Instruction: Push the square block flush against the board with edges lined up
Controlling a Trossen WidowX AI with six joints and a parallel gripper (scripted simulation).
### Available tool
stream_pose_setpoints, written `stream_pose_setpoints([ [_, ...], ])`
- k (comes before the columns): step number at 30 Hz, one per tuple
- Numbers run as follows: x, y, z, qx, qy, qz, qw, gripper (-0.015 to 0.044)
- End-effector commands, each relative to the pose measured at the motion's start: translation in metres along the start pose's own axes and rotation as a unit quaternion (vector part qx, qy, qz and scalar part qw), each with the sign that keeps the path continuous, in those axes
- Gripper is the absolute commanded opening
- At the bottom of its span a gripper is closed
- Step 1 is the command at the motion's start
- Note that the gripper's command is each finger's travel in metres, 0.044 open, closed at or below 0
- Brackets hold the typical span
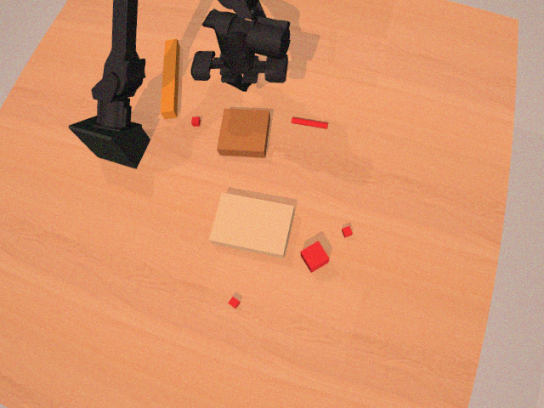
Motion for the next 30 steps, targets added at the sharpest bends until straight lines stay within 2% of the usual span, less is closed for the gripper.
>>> stream_pose_setpoints([
  [1, -0.007, -0.002, -0.001, 0.002, 0.000, 0.001, 1.000, 0.0000],
  [21, -0.031, -0.005, -0.002, 0.001, -0.001, -0.001, 1.000, 0.0000],
  [26, -0.030, -0.004, -0.049, 0.002, -0.002, 0.001, 1.000, 0.0000],
  [30, -0.030, -0.004, -0.051, 0.002, -0.002, 0.001, 1.000, 0.0000],
])
Point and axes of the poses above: the point midway between the two fingers, 35 mm back from their tips, its own z axis out along the fingers, its own y axis across the jaws, x = y × z, the point moved 2 cm from there along -z, back along the fingers, and after that the axes turned 9 degrees about -z, right-handed, at the moved point
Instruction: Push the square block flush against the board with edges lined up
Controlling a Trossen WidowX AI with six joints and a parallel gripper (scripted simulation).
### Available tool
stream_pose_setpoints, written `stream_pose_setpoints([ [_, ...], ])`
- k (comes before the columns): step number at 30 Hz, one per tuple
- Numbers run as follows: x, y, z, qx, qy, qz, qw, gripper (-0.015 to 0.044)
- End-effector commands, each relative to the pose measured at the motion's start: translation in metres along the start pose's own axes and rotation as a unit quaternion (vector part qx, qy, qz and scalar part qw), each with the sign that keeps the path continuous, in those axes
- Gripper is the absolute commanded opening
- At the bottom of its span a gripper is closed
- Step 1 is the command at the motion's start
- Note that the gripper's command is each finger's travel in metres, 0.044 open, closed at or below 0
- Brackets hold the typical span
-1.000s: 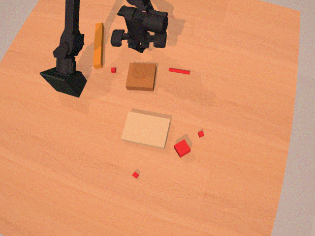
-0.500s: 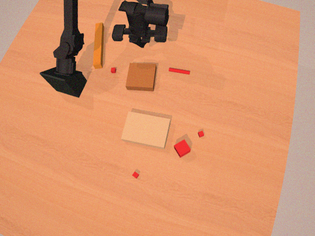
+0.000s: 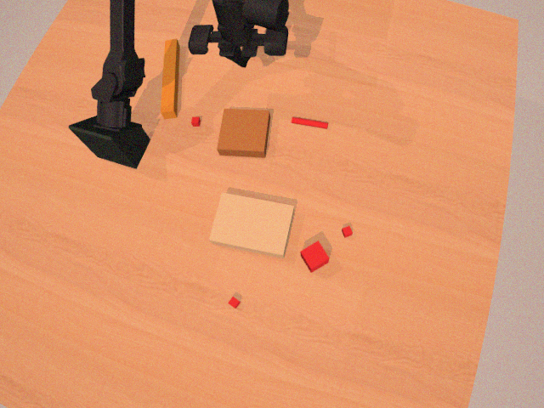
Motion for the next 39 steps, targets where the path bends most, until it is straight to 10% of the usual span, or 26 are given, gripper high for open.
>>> stream_pose_setpoints([
  [1, -0.002, 0.001, -0.006, -0.002, -0.004, -0.003, 1.000, 0.0000],
  [31, -0.002, 0.001, -0.006, -0.002, -0.004, -0.003, 1.000, 0.0000],
  [39, 0.024, -0.032, 0.066, -0.001, -0.004, -0.004, 1.000, 0.0000],
])
Point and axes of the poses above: the point midway between the two fingers, 35 mm back from their tips, its own z axis out along the fingers, its own y axis across the jaws, x = y × z, the point moved 2 cm from there along -z, back along the fingers, and after that the axes turned 9 degrees about -z, right-handed, at the moved point
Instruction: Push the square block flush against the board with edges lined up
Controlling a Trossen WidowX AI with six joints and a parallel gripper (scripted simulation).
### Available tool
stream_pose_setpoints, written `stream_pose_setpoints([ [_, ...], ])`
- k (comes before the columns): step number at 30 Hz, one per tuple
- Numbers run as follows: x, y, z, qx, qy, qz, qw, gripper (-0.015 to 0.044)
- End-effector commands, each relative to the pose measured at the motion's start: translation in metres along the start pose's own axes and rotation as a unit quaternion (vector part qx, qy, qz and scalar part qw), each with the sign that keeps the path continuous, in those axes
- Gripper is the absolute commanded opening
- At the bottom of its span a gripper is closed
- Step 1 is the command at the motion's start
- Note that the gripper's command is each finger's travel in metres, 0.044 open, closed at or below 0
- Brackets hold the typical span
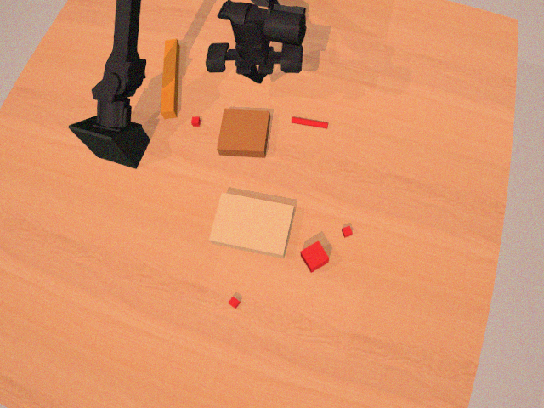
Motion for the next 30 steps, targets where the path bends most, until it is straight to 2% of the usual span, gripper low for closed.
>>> stream_pose_setpoints([
  [1, 0.008, -0.005, 0.028, -0.006, -0.005, 0.009, 1.000, 0.0000],
  [5, 0.008, -0.005, 0.030, -0.006, -0.005, 0.009, 1.000, 0.0000],
  [9, 0.007, -0.004, 0.074, -0.006, -0.006, 0.010, 1.000, 0.0000],
  [11, 0.006, -0.003, 0.083, -0.005, -0.007, 0.009, 1.000, 0.0000],
  [30, 0.015, -0.003, 0.083, -0.006, -0.006, 0.009, 1.000, 0.0000],
])
Point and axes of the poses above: the point midway between the two fingers, 35 mm back from their tips, its own z axis out along the fingers, its own y axis across the jaws, x = y × z, the point moved 2 cm from there along -z, back along the fingers, and after that the axes turned 9 degrees about -z, right-handed, at the moved point
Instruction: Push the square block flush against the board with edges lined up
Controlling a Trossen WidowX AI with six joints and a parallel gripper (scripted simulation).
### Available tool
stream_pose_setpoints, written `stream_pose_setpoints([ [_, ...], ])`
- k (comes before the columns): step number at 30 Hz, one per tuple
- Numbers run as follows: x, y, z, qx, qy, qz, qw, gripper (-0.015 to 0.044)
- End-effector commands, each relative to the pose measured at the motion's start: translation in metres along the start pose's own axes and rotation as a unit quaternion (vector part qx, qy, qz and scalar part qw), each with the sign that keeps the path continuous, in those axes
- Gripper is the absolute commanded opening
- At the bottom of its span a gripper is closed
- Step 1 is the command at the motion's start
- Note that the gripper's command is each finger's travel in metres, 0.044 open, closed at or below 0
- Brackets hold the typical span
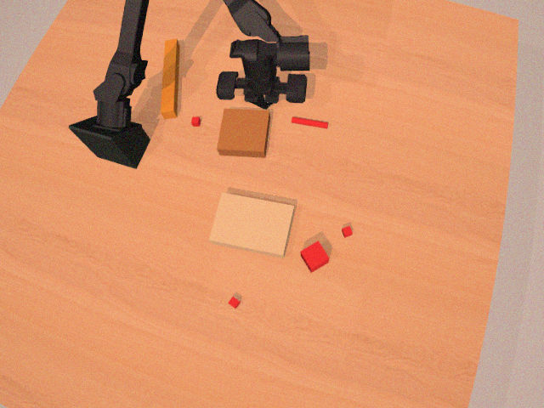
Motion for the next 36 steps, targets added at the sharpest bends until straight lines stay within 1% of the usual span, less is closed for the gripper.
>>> stream_pose_setpoints([
  [1, 0.004, 0.001, 0.001, -0.001, 0.002, -0.002, 1.000, 0.0000],
  [36, 0.028, 0.003, 0.001, -0.002, 0.004, -0.002, 1.000, 0.0000],
])
Point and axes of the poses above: the point midway between the two fingers, 35 mm back from their tips, its own z axis out along the fingers, its own y axis across the jaws, x = y × z, the point moved 2 cm from there along -z, back along the fingers, and after that the axes turned 9 degrees about -z, right-handed, at the moved point
